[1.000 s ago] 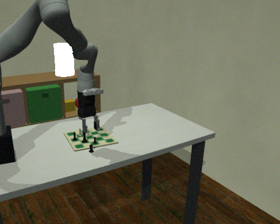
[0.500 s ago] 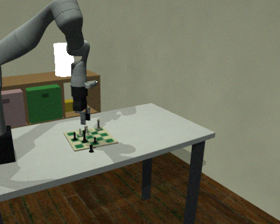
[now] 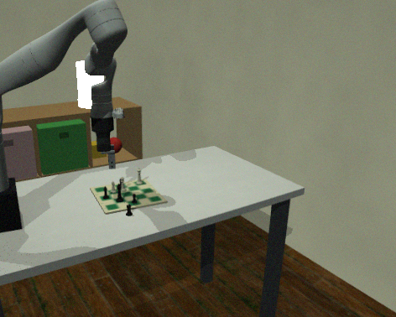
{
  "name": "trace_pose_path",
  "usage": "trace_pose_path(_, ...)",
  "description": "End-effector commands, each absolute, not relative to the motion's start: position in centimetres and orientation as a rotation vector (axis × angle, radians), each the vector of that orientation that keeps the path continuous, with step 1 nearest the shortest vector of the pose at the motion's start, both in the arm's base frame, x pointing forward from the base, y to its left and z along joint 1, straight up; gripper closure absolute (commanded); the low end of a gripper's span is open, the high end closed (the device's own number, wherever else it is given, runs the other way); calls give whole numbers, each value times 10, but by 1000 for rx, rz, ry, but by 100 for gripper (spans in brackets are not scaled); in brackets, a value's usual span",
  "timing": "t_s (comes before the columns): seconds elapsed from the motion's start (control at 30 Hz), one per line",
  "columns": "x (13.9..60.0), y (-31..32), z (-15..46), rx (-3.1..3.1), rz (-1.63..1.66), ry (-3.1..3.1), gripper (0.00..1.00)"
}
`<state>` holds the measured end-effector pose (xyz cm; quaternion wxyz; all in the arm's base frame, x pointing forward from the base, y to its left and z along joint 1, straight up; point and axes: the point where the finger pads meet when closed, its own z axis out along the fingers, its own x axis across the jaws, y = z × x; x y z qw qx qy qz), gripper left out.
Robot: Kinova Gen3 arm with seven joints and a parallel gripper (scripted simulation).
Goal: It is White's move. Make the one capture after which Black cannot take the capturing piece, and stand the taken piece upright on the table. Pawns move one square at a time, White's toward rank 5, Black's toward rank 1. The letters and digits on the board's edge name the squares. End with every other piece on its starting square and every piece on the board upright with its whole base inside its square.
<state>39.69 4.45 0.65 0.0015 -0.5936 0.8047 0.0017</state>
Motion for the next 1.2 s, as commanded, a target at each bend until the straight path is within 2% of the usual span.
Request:
trace_pose_path(0.0, 396, 48, 7, -1877, 5, 2515, 0)
trace_pose_path(0.03, 396, 48, 7, -1877, 5, 2515, 0)
trace_pose_path(0.07, 396, 48, 7, -1877, 5, 2515, 27)
trace_pose_path(1.17, 396, 48, 7, -1877, 5, 2515, 27)
